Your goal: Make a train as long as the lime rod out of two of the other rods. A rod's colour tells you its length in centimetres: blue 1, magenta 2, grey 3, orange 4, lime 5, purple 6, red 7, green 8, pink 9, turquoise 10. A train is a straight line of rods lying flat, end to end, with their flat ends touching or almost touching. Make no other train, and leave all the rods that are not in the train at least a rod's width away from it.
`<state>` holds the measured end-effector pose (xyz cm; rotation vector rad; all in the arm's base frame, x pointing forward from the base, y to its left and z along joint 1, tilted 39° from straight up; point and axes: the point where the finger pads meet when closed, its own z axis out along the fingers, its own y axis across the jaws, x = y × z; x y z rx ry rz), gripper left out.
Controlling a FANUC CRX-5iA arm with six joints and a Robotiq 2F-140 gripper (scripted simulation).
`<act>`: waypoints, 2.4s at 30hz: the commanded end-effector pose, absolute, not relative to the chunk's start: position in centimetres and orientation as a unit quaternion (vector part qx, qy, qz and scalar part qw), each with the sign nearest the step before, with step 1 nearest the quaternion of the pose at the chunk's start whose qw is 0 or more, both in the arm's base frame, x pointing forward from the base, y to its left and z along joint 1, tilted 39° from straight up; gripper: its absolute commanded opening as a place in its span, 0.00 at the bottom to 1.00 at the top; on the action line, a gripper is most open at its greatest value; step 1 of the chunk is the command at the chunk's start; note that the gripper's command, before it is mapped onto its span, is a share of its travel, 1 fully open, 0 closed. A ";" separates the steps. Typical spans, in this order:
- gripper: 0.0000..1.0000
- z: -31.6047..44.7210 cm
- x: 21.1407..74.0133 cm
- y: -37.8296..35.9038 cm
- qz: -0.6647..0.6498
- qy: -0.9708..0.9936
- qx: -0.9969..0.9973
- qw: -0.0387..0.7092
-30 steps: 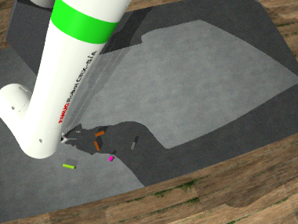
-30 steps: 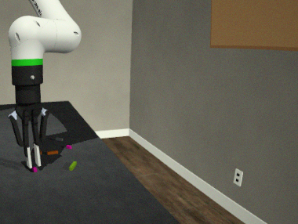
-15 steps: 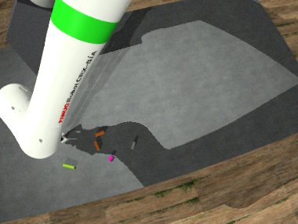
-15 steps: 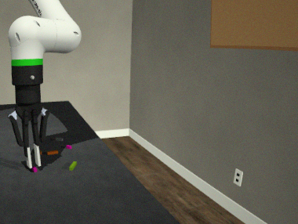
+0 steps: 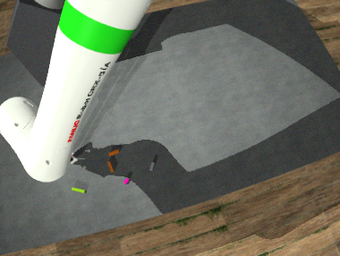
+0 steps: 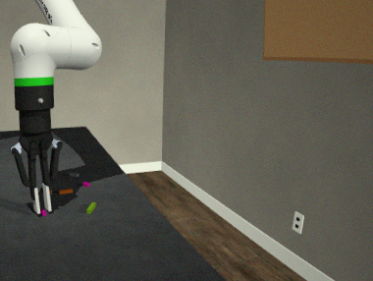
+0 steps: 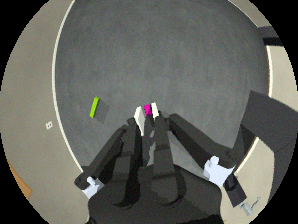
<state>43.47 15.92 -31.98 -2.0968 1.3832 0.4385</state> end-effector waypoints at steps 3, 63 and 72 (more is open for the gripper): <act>0.15 -32.2 43.5 16.1 0.164 0.519 -0.787 0.291; 0.03 -32.7 43.5 16.5 0.164 0.519 -0.787 0.291; 0.03 -32.7 43.5 16.5 0.164 0.519 -0.787 0.291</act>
